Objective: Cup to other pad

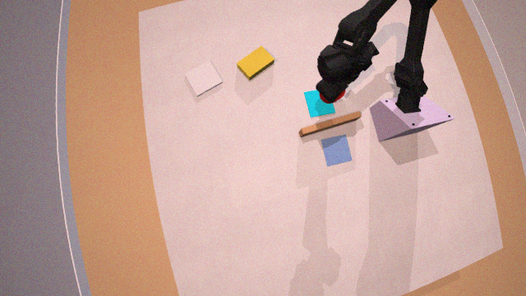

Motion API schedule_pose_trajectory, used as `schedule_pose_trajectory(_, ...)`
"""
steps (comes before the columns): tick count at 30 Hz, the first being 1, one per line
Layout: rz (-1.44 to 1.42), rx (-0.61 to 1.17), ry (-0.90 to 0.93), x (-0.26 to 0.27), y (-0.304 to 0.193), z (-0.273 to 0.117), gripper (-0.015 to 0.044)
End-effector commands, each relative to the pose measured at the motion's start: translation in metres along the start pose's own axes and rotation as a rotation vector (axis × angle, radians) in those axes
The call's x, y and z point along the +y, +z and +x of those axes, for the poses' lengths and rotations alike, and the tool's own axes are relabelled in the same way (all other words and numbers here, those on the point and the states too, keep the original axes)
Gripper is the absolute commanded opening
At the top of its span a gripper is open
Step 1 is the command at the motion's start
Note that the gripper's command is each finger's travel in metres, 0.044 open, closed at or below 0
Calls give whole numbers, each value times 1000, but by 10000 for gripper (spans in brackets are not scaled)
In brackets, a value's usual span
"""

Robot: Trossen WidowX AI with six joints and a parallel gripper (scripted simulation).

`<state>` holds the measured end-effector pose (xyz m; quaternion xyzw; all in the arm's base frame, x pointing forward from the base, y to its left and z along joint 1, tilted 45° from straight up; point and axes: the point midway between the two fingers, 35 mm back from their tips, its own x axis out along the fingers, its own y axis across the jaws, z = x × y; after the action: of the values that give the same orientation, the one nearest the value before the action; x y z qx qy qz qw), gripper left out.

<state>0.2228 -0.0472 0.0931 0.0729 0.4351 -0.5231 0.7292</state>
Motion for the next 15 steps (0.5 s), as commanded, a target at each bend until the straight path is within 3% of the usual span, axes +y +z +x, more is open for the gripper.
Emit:
schedule_pose_trajectory(1,6,-8,10,0,4,1,0)
schedule_pose_trajectory(15,6,-8,10,1,4,18,0)
